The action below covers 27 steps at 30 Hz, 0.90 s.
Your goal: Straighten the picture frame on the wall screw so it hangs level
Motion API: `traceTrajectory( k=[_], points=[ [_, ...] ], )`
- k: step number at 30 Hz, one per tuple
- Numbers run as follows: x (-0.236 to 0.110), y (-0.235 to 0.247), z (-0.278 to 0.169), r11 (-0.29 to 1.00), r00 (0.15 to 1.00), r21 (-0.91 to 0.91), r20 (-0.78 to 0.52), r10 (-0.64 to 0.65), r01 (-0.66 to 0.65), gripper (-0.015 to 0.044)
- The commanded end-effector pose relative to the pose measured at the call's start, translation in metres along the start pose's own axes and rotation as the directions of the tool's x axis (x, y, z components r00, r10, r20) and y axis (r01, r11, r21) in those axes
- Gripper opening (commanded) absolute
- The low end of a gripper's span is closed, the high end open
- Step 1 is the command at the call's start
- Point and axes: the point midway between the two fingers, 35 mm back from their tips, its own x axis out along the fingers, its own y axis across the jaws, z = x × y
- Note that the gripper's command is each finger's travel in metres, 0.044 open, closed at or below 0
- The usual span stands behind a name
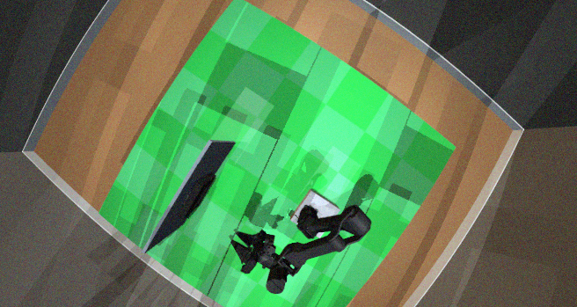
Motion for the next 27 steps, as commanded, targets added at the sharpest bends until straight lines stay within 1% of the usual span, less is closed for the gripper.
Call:
traceTrajectory(
  k=[1,27],
  points=[
    [-0.0001,-0.0004,0.0005,1.0,1.0,-0.005,0.003,0.0,0.0,0.026],
    [-0.0001,-0.0004,0.0005,1.0,1.0,-0.005,0.003,0.0,0.0,0.026]
  ],
)
